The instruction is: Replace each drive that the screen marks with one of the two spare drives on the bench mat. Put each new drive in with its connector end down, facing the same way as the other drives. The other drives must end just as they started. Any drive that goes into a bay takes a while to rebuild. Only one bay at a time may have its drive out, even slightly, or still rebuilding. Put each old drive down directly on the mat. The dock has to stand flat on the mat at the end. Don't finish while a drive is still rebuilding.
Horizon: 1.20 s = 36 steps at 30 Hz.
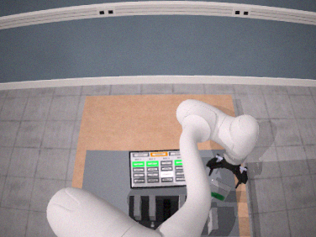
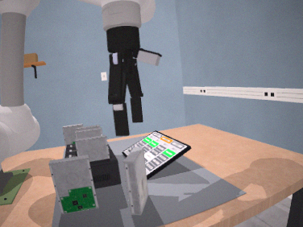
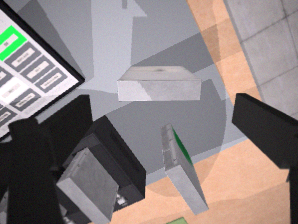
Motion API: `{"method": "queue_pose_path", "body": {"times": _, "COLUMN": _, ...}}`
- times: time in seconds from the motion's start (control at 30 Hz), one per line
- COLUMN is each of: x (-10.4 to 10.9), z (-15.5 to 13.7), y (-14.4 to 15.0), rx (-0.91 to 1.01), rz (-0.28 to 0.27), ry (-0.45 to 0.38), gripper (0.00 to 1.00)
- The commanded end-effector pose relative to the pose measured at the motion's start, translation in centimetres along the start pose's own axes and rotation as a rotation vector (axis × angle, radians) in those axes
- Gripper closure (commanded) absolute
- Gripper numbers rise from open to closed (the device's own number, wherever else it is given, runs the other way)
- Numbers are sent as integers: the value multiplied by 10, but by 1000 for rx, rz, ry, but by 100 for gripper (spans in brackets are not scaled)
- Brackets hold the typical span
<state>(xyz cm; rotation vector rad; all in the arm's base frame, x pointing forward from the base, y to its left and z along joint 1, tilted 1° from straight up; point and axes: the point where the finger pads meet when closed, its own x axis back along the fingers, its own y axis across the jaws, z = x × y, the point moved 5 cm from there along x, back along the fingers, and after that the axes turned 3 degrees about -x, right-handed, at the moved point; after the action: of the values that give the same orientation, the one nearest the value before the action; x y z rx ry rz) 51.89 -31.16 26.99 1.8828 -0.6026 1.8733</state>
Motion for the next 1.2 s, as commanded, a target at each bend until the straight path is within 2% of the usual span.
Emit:
{"method": "queue_pose_path", "body": {"times": 0.0, "x": -2, "z": 0, "y": 0, "rx": 0, "rz": 0, "ry": 1, "gripper": 11}}
{"method": "queue_pose_path", "body": {"times": 1.17, "x": -37, "z": 1, "y": 0, "rx": 0, "rz": 0, "ry": 1, "gripper": 11}}
